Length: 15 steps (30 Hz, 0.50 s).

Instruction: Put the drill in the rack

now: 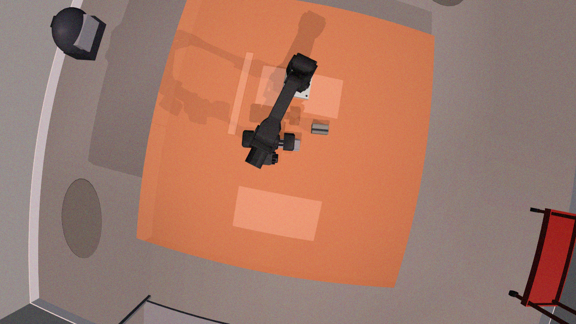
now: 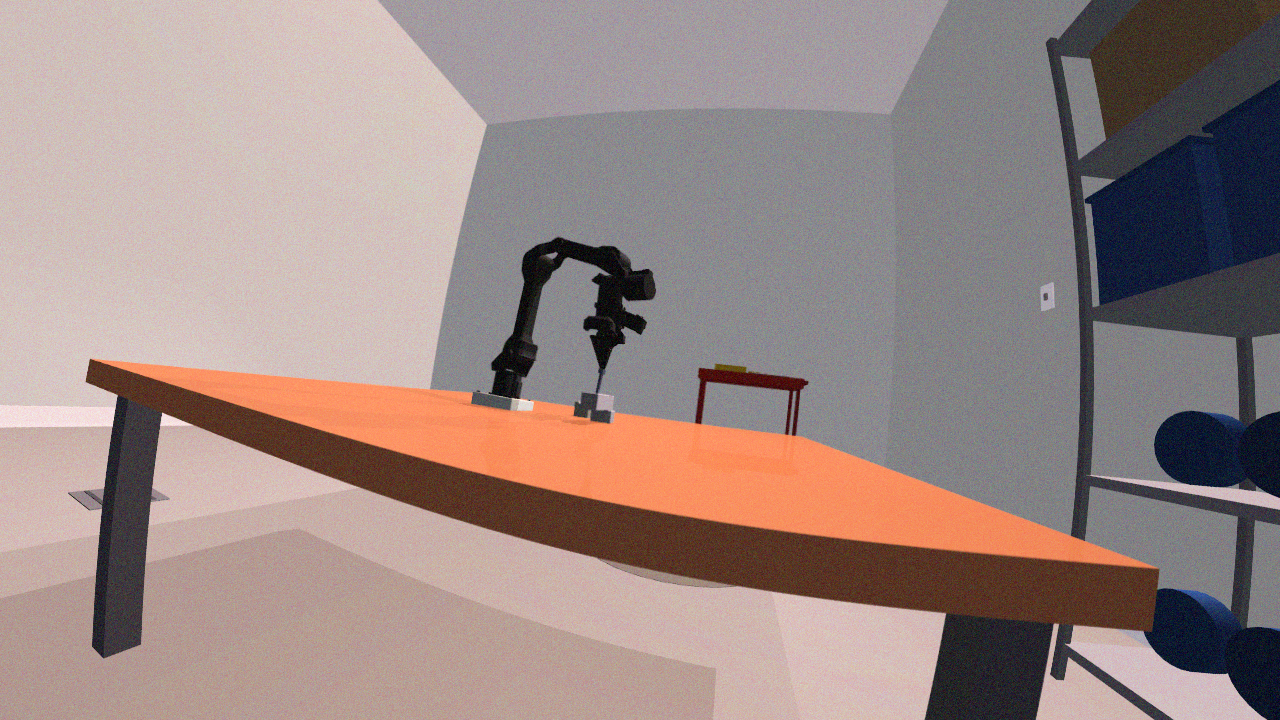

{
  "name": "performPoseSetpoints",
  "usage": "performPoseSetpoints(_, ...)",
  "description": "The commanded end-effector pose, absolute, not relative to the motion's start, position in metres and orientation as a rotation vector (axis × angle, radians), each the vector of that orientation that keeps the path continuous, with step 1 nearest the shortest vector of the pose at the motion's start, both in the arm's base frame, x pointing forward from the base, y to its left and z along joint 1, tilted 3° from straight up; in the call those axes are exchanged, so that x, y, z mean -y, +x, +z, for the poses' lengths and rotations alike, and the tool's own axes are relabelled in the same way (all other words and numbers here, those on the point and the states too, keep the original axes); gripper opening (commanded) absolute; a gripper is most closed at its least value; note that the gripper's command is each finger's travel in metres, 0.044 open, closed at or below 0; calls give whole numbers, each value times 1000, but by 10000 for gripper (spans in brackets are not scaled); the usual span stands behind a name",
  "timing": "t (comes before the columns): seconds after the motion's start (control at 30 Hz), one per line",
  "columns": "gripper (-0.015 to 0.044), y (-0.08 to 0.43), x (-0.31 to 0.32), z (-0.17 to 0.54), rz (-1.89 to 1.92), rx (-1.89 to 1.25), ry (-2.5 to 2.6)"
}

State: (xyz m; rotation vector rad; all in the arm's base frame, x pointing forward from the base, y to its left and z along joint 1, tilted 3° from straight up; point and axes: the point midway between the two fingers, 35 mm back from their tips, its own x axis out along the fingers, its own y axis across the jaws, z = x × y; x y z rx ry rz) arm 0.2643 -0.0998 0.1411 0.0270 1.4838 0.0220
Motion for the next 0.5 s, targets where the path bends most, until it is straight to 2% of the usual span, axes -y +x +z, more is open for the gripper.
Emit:
performPoseSetpoints(0.0,0,261,101,131,19,-1506,32)
performPoseSetpoints(0.47,0,258,101,126,19,-1506,32)
